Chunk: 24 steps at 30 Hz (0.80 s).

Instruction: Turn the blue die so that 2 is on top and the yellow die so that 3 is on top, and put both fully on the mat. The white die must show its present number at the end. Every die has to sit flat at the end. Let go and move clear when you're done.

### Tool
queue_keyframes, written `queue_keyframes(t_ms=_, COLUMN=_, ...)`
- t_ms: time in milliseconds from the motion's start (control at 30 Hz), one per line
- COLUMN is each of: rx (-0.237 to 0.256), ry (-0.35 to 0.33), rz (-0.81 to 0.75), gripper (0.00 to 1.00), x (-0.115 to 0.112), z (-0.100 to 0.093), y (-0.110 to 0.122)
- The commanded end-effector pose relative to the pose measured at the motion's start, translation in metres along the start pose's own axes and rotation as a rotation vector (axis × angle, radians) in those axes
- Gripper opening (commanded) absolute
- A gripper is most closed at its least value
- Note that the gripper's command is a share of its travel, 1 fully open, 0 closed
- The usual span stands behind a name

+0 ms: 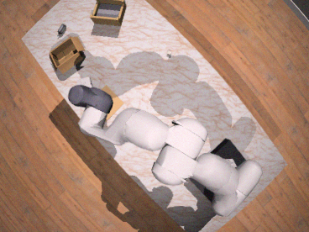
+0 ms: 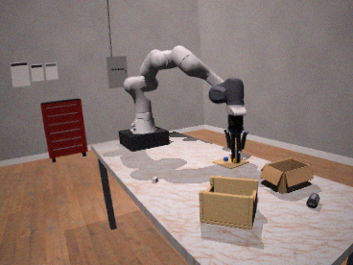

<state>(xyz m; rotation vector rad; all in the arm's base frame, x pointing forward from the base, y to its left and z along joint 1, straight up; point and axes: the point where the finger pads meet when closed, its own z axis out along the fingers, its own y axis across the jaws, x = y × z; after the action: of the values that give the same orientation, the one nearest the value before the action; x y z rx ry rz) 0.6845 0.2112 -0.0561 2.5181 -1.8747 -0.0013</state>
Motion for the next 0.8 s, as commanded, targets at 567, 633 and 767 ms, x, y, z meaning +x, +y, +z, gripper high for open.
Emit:
queue_keyframes(t_ms=567, rx=0.004, ry=0.002, rz=0.002, gripper=0.29, x=0.0004, z=0.0002, y=-0.0017)
queue_keyframes(t_ms=633, rx=0.004, ry=0.002, rz=0.002, gripper=0.29, x=0.0004, z=0.0, y=-0.0017)
queue_keyframes(t_ms=767, rx=0.004, ry=0.002, rz=0.002, gripper=0.29, x=0.0004, z=-0.0014, y=-0.0017)
